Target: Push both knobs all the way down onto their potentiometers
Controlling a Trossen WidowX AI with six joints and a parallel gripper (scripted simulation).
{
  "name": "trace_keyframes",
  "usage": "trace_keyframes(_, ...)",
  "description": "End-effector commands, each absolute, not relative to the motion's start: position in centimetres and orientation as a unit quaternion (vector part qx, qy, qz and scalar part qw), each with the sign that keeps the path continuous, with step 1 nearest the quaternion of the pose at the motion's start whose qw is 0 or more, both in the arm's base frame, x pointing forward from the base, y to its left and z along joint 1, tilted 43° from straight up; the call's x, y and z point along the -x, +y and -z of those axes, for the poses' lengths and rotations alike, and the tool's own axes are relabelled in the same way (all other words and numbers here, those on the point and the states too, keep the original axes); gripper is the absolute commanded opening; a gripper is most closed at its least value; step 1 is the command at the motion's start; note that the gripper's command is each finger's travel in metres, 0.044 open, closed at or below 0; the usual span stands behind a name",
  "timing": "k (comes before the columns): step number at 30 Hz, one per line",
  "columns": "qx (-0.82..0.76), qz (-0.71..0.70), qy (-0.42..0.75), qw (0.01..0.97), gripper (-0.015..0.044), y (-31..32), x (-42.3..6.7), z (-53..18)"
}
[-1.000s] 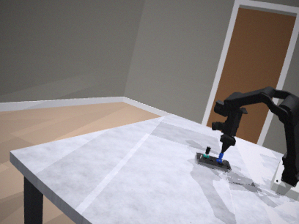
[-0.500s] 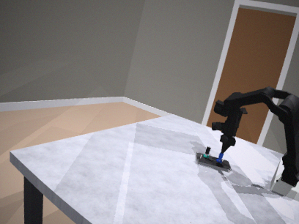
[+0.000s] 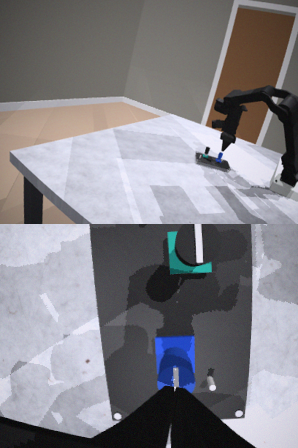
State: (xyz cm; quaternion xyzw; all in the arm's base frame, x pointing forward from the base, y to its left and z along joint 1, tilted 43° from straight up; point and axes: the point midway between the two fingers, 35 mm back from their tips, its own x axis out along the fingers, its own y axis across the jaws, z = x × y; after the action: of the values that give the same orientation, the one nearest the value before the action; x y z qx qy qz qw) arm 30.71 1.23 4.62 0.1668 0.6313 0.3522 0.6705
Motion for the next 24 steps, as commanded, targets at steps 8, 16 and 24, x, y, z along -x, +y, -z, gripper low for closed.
trace_keyframes(8, -0.167, -0.35, 0.631, 0.672, 0.0184, 1.2, -30.7, -4.6)
trace_keyframes(16, -0.221, -0.271, 0.641, 0.684, 0.0, -0.1, -32.0, -5.9)
trace_keyframes(24, -0.313, -0.181, 0.674, 0.644, 0.0, -0.2, -32.5, -6.1)
